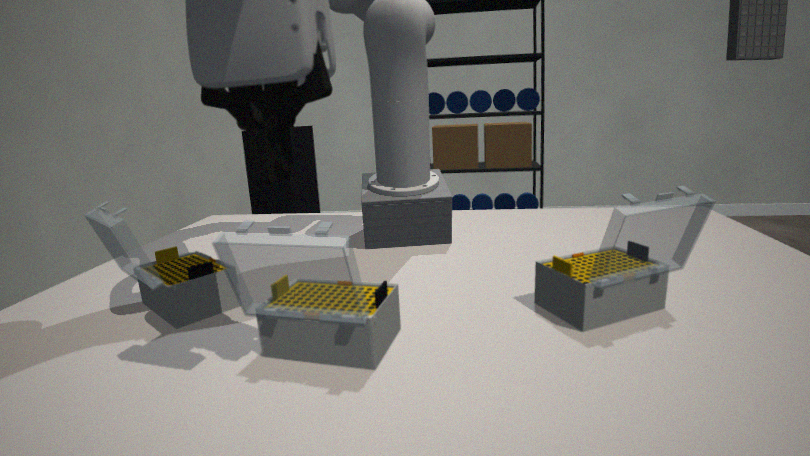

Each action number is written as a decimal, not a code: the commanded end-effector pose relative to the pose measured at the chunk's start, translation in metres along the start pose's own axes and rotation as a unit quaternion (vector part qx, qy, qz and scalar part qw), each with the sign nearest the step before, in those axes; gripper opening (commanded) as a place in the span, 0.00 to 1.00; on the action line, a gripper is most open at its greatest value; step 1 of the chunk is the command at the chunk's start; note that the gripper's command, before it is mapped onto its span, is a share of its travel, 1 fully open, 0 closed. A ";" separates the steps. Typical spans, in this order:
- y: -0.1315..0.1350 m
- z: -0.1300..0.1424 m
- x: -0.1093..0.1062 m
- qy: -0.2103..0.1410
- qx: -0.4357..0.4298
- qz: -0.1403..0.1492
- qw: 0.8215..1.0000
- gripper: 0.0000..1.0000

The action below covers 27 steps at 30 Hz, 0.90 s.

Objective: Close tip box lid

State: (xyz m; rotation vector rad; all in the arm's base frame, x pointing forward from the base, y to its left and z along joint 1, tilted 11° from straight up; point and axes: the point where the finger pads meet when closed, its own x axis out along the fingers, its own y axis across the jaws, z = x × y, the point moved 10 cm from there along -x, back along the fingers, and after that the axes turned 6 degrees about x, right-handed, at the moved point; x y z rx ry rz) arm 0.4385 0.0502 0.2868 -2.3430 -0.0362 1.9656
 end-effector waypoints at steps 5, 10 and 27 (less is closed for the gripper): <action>0.000 -0.048 -0.002 -0.002 0.000 0.000 1.000 0.00; 0.000 -0.050 -0.002 -0.002 0.000 0.000 1.000 0.00; 0.000 -0.050 -0.002 -0.002 0.000 0.000 1.000 0.00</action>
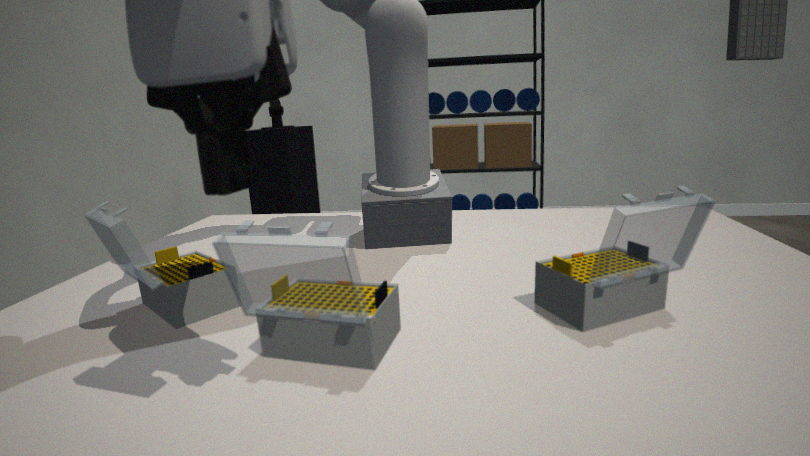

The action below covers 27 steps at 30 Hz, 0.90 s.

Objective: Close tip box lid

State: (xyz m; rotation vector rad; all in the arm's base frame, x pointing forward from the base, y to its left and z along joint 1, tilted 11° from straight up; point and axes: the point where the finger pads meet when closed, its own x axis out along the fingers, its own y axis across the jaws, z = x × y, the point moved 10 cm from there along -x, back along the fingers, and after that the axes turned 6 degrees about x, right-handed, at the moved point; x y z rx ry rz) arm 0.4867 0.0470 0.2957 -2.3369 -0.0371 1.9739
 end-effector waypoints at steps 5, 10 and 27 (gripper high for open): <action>0.000 -0.001 0.004 0.002 0.000 0.000 1.000 0.00; 0.000 -0.001 0.012 0.002 0.000 0.000 1.000 0.00; 0.000 -0.001 0.037 0.002 0.000 0.000 1.000 0.00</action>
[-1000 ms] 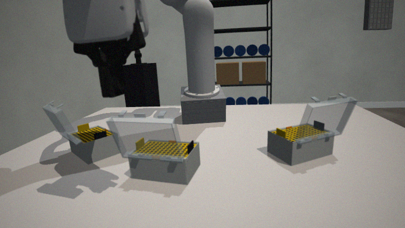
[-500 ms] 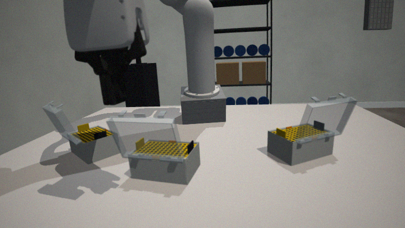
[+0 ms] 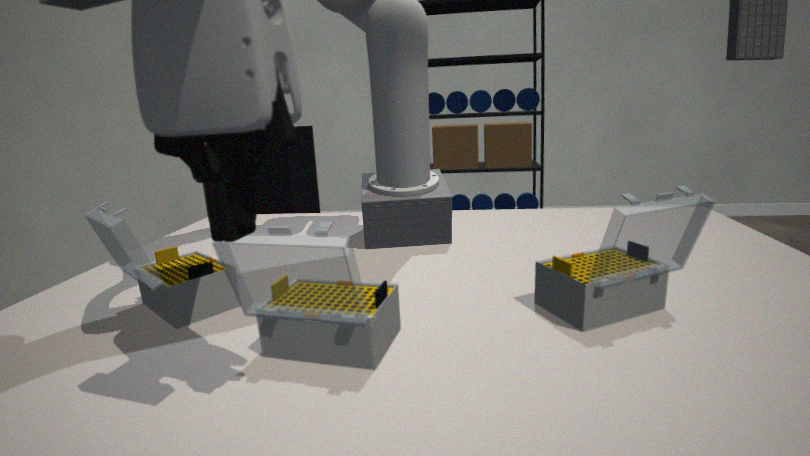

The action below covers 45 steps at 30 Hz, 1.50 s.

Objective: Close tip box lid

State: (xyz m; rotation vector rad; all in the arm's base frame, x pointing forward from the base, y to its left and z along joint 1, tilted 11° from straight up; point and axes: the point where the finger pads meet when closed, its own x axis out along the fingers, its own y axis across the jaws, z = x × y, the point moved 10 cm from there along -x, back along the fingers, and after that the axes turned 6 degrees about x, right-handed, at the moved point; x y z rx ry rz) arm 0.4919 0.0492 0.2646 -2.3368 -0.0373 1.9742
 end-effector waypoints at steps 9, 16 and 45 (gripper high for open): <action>0.000 -0.001 0.017 0.002 0.000 0.000 1.000 0.00; 0.000 -0.001 0.029 0.002 0.000 0.000 1.000 0.00; 0.001 0.012 0.033 0.002 0.000 0.000 1.000 0.00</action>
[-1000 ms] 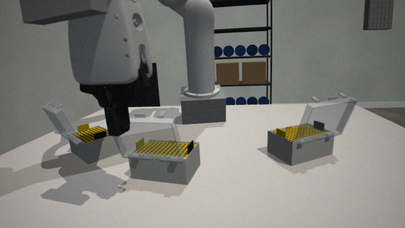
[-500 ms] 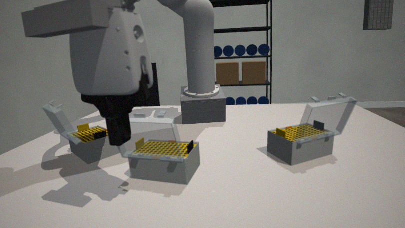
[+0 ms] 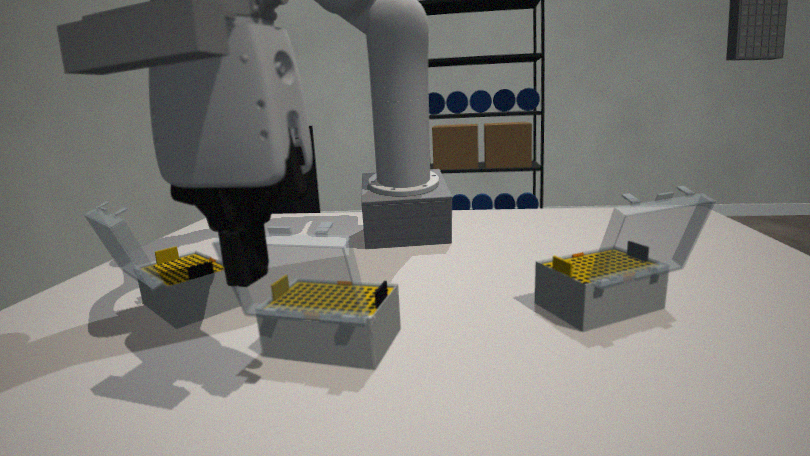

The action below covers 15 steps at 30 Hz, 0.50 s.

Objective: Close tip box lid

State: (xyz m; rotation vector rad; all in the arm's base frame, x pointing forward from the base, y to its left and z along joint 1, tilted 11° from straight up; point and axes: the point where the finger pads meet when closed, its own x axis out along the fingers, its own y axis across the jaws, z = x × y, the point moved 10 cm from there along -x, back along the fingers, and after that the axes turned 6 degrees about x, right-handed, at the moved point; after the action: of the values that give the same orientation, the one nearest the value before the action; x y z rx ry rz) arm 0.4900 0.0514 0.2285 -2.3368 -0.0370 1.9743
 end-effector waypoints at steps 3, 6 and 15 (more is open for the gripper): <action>0.001 0.008 -0.003 0.002 0.000 0.000 1.000 0.00; 0.001 0.012 -0.003 0.002 0.000 0.000 1.000 0.00; 0.002 0.021 -0.004 0.002 0.000 0.000 1.000 0.00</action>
State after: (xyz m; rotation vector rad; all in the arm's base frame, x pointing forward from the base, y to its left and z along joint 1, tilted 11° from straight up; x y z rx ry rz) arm 0.4726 0.0502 0.2279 -2.3368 -0.0370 1.9742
